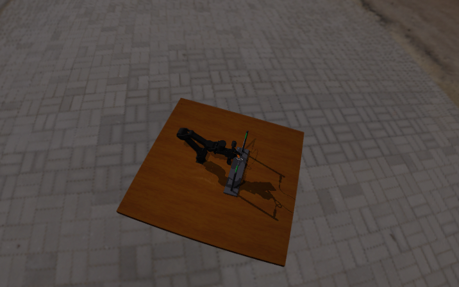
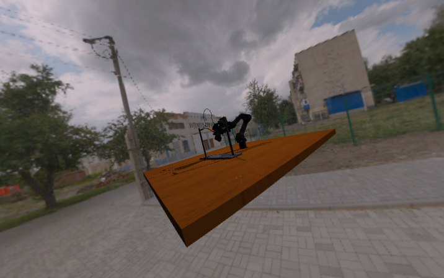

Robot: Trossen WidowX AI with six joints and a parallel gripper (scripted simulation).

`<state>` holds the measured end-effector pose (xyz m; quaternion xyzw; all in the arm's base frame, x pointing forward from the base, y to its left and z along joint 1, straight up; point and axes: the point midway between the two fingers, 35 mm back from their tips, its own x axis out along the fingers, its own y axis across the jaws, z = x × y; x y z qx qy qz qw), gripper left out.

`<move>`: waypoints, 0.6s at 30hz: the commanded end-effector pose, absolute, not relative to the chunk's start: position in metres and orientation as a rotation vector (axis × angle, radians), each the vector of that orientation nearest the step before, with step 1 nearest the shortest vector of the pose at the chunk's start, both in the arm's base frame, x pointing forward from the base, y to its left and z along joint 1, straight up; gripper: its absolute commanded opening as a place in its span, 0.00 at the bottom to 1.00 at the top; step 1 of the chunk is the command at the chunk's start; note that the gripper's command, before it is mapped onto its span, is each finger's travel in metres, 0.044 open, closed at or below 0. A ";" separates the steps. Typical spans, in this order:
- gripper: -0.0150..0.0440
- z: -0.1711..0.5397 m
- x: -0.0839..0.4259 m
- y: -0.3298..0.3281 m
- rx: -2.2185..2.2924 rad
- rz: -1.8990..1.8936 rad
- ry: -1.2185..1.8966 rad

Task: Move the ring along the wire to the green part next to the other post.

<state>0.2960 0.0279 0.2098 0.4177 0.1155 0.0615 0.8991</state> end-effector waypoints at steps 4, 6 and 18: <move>0.00 0.232 0.284 0.037 0.975 0.187 0.299; 0.00 0.237 0.280 0.040 1.010 0.207 0.323; 0.00 0.262 0.267 0.046 1.155 0.298 0.418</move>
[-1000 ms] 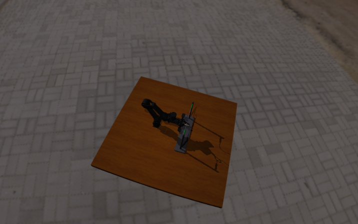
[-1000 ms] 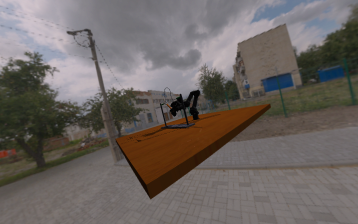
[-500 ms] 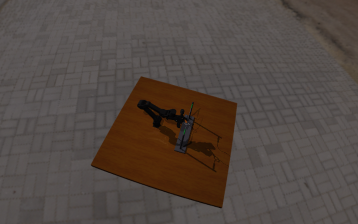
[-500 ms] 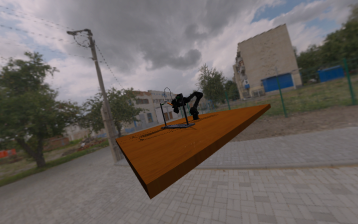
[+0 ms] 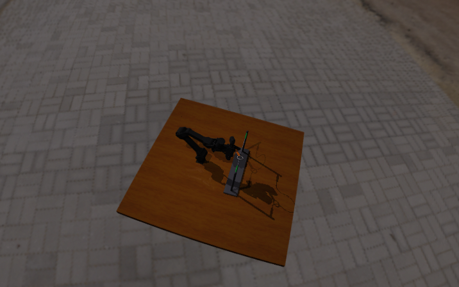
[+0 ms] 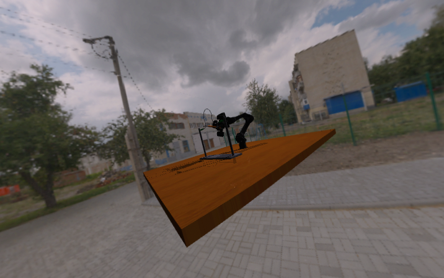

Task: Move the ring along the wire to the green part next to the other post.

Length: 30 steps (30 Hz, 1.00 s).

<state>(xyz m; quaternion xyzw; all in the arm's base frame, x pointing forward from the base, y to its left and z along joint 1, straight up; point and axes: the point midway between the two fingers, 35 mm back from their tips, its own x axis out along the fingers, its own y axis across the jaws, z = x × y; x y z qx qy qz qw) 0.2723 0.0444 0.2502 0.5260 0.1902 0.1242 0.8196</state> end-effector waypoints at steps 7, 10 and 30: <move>0.00 0.276 0.261 0.048 1.239 0.345 0.451; 0.00 0.282 0.261 0.050 1.283 0.356 0.449; 0.00 0.317 0.260 0.054 1.503 0.409 0.432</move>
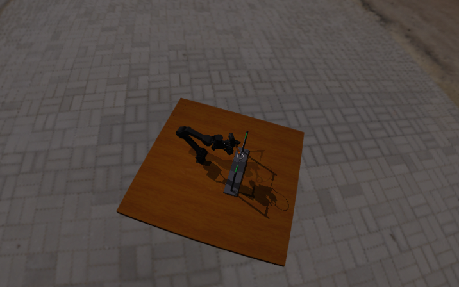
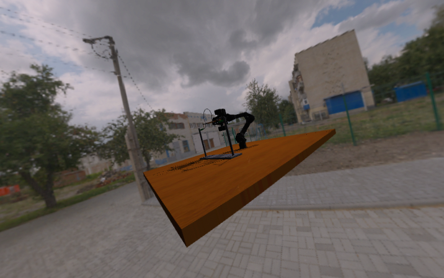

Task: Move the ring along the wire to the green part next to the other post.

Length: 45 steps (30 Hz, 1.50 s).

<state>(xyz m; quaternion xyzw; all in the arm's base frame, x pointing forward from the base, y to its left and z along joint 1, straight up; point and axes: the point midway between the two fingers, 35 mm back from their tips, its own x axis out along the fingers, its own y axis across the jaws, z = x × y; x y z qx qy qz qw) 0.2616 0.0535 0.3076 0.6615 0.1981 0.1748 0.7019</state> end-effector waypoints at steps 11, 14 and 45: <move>0.00 0.341 0.260 0.053 1.641 0.442 0.419; 0.00 0.348 0.260 0.051 1.676 0.451 0.415; 0.00 0.359 0.260 0.046 1.503 0.389 0.452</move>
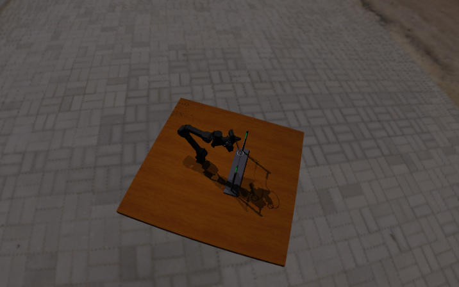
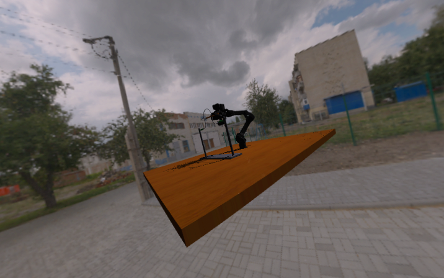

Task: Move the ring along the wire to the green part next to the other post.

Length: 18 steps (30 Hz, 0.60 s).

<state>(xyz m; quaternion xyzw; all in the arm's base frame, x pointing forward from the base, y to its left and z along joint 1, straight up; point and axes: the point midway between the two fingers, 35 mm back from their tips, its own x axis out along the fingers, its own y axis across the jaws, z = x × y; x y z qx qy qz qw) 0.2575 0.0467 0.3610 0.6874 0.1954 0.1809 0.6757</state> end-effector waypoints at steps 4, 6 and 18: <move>0.00 0.356 0.260 0.046 1.443 0.371 0.460; 0.00 0.355 0.260 0.046 1.413 0.361 0.464; 0.00 0.346 0.260 0.045 1.230 0.303 0.486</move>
